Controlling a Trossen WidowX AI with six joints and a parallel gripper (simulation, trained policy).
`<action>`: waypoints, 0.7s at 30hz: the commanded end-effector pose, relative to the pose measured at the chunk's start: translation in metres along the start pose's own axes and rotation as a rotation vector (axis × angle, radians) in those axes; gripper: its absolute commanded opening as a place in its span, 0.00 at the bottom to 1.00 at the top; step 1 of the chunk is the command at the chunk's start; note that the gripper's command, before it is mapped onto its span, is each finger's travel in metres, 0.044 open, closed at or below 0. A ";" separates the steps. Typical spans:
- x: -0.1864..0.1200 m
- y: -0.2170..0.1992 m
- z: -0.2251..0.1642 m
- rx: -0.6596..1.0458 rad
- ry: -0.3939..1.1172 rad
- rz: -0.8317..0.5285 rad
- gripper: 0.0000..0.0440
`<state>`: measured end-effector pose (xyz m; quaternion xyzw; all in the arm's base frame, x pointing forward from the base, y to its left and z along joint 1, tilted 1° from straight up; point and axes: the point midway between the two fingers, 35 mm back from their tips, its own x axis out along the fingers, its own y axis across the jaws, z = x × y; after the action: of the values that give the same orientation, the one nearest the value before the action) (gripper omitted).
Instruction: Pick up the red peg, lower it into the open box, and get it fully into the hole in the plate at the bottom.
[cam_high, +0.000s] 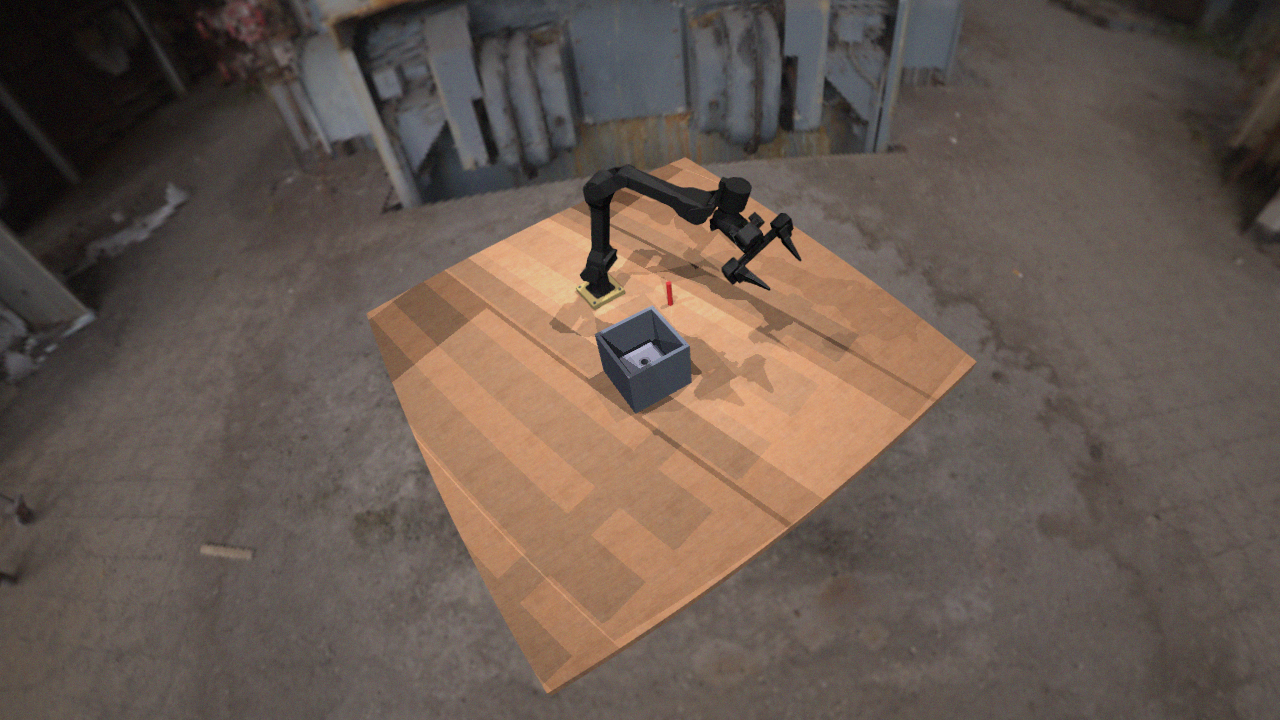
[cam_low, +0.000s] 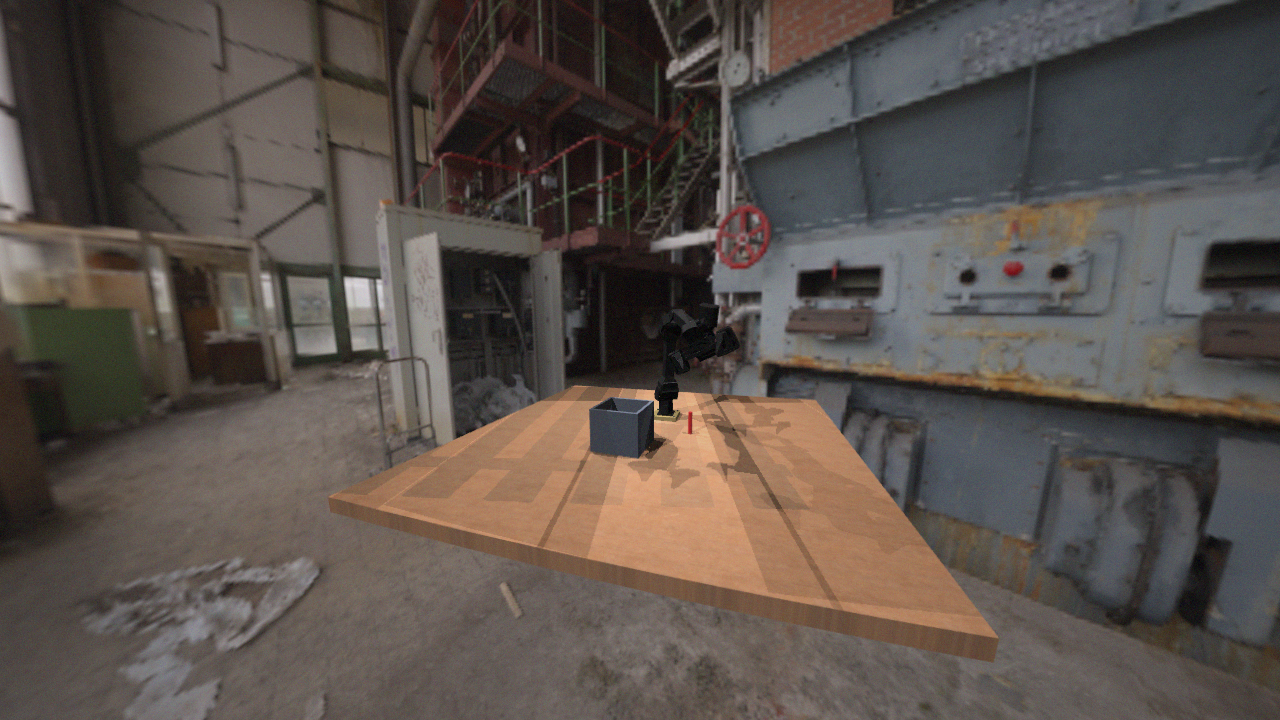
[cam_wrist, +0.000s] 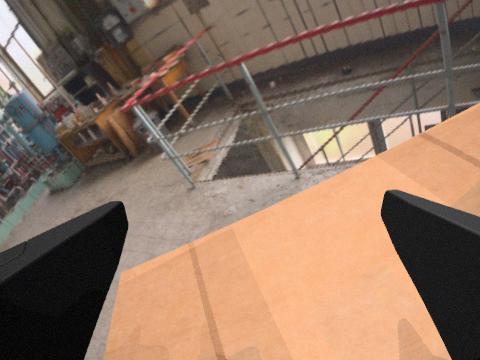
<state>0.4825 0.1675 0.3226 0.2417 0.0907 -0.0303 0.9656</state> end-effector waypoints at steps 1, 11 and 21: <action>-0.009 -0.014 -0.004 0.014 0.089 -0.009 1.00; -0.055 -0.058 -0.027 0.073 0.378 -0.080 1.00; -0.117 -0.096 -0.067 0.187 0.676 -0.220 1.00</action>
<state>0.3629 0.1185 0.2520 0.3031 0.3960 -0.0502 0.8653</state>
